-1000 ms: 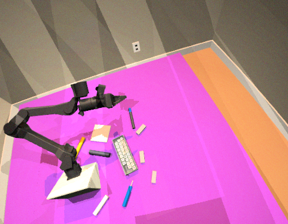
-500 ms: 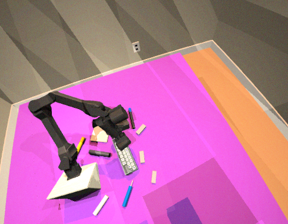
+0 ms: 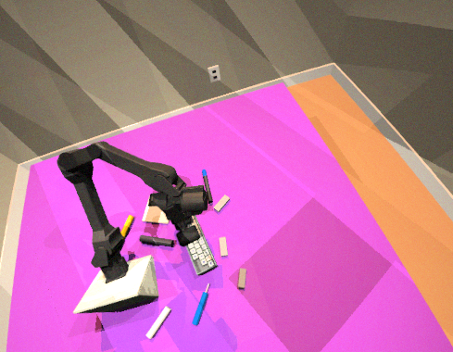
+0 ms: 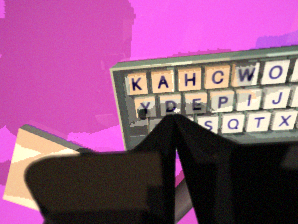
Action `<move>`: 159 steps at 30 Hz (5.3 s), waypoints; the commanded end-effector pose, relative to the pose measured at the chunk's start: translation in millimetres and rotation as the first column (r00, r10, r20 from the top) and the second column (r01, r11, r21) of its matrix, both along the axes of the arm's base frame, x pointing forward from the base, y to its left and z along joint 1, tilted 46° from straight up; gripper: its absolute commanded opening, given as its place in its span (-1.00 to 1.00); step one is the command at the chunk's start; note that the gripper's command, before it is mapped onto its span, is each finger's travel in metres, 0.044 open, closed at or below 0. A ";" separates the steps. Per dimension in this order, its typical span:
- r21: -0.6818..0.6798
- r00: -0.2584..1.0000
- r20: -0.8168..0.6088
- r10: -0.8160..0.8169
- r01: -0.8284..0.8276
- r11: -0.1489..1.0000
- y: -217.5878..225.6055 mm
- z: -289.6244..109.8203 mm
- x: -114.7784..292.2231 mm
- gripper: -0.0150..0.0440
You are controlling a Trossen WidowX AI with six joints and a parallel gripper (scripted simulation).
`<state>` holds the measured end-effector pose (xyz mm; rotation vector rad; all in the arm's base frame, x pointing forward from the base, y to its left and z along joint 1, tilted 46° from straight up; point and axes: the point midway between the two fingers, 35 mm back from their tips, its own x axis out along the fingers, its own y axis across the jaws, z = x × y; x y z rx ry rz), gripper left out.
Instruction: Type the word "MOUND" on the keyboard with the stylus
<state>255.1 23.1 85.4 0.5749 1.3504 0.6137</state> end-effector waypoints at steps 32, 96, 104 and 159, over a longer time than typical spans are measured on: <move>-0.001 1.000 0.001 -0.002 0.002 1.000 -92.7 -89.8 8.7 -0.49; 0.003 1.000 0.004 -0.009 0.009 1.000 -56.6 16.7 -33.0 -0.49; 0.017 0.999 0.034 0.009 -0.010 1.000 -67.7 9.0 -28.3 0.02; 0.020 0.600 0.786 0.146 -0.261 0.965 -179.0 -185.6 -46.1 0.02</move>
